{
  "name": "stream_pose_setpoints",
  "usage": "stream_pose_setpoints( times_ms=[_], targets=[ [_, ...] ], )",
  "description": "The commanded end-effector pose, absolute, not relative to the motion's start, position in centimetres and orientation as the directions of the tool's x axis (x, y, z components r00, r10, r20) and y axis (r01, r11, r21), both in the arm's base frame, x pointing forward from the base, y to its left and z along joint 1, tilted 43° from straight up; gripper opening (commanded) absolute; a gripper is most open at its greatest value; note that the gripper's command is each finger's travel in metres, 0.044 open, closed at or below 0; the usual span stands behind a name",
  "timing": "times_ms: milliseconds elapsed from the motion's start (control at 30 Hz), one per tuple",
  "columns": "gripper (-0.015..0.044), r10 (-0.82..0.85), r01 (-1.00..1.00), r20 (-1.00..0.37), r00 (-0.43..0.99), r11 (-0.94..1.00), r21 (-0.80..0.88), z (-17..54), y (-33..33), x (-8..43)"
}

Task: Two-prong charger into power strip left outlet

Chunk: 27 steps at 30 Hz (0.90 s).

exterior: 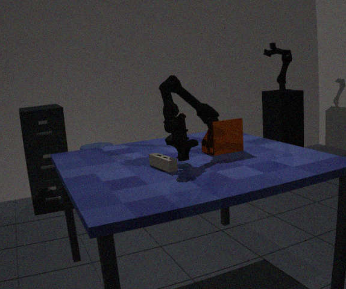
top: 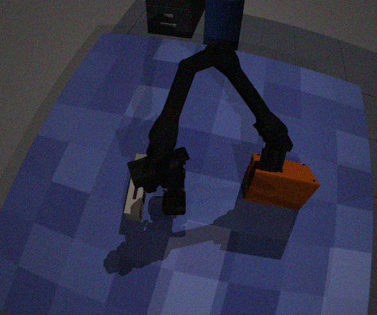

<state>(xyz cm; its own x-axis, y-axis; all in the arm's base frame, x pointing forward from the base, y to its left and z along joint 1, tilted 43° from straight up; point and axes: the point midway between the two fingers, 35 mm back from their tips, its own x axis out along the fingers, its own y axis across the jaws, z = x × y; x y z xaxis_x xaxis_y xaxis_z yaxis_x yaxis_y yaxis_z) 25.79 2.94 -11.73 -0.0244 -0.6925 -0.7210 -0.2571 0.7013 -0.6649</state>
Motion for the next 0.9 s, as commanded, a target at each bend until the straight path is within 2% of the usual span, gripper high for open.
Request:
stream_pose_setpoints(
  times_ms=[0,867],
  targets=[
    [0.0,-0.687,-0.205,-0.726,-0.023,0.714,-0.67,-12.7,3.5,25.5],
    [0.0,-0.686,-0.164,-0.727,-0.024,0.72,-0.674,-13.5,4.1,27.7]
  ],
)
